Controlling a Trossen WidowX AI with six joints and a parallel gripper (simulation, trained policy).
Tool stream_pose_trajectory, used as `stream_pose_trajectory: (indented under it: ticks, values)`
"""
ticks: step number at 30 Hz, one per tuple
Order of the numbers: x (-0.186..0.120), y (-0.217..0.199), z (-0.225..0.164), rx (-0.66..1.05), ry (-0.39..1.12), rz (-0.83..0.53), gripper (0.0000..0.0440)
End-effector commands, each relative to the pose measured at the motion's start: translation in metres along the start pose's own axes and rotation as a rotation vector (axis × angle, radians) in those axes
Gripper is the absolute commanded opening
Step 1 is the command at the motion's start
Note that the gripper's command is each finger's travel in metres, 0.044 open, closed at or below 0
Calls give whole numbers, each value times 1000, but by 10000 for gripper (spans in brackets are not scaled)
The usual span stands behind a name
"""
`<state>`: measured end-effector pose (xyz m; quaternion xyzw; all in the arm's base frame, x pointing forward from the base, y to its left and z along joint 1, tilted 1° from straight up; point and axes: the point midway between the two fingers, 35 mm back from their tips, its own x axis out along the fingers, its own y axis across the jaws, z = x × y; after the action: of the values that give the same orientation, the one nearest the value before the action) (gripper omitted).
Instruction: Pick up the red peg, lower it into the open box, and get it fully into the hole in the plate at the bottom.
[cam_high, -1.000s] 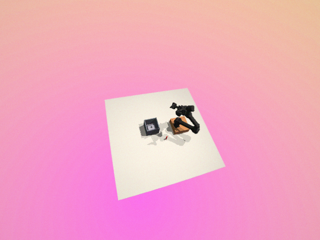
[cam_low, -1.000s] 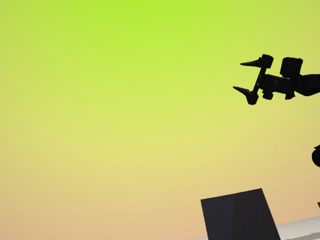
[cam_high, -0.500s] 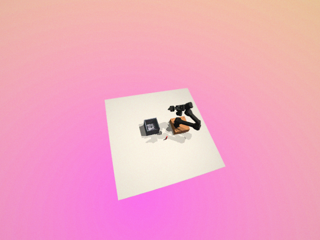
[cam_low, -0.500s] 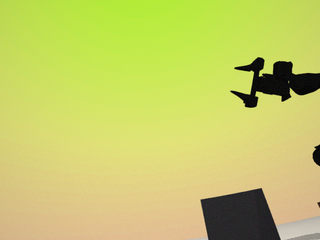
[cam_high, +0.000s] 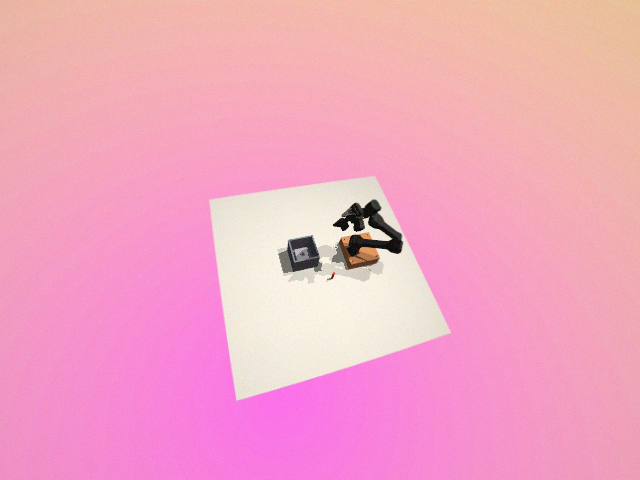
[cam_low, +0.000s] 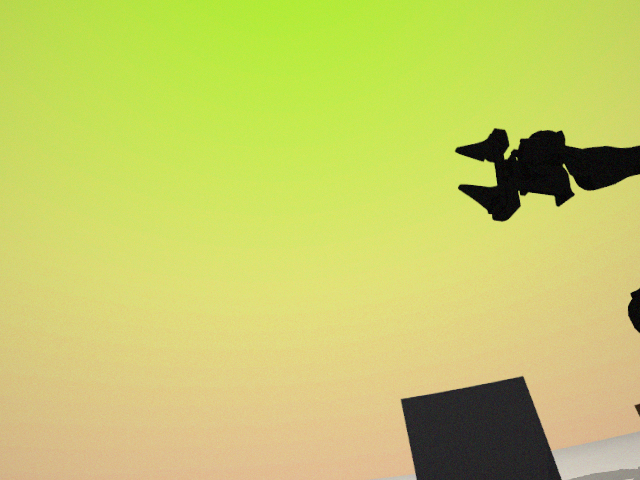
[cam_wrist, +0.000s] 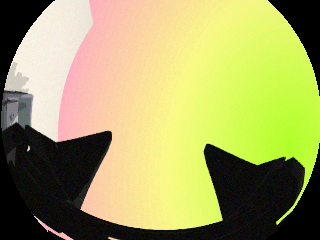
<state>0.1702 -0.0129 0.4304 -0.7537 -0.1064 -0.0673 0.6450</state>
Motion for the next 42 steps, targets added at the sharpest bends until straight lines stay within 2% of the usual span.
stream_pose_trajectory:
  ticks: [1,24,42]
  values:
    - [4,2,1,116,-12,23,440]
    - [26,44,13,866,-33,284,440]
    - [36,82,38,1406,77,570,440]
